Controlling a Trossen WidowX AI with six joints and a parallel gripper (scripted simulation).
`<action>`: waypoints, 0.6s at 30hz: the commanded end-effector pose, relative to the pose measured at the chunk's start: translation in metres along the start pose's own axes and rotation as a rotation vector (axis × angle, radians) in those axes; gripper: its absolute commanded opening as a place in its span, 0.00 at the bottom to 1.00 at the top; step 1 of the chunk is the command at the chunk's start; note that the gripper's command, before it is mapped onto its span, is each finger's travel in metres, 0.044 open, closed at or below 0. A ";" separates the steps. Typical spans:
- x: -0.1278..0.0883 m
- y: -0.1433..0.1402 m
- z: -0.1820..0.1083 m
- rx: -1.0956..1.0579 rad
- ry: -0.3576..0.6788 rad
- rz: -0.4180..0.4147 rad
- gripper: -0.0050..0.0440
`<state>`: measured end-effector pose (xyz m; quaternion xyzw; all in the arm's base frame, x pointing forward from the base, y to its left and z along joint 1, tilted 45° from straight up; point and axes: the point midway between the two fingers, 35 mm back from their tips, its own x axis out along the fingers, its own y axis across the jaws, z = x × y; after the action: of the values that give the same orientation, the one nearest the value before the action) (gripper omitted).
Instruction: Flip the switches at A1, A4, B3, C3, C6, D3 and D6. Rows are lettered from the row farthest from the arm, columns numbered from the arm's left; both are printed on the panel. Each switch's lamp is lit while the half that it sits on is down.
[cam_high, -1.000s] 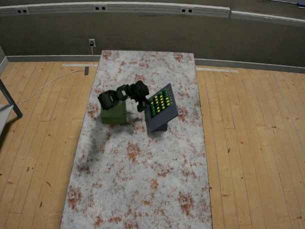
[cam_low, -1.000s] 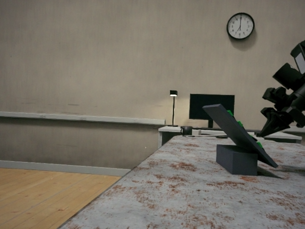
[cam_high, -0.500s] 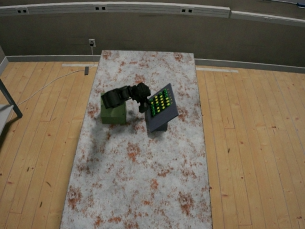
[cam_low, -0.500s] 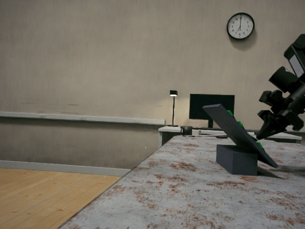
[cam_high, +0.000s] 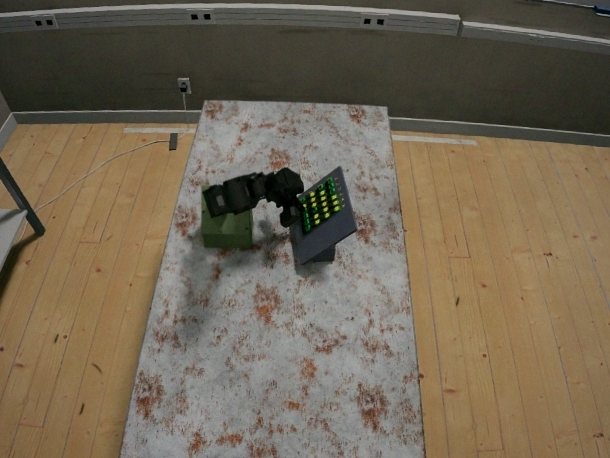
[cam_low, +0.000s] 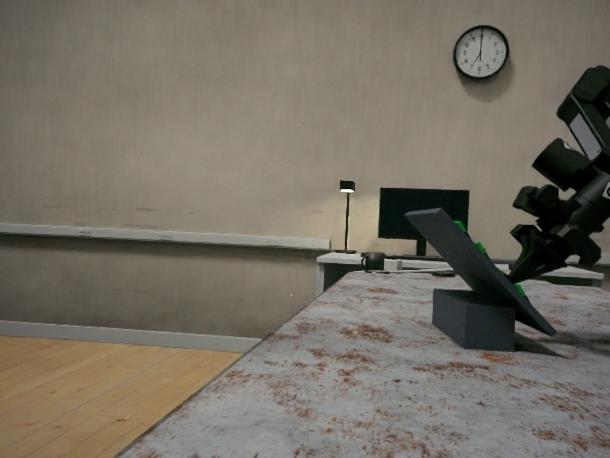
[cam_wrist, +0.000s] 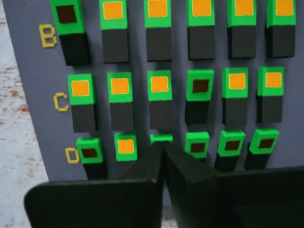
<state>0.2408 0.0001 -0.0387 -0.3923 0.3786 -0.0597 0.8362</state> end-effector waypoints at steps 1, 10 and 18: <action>0.000 -0.001 0.004 0.006 -0.011 -0.001 0.00; 0.000 -0.001 0.004 0.008 -0.011 -0.003 0.00; 0.002 0.000 0.003 0.003 -0.009 0.000 0.00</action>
<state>0.2410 -0.0002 -0.0391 -0.3923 0.3787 -0.0598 0.8361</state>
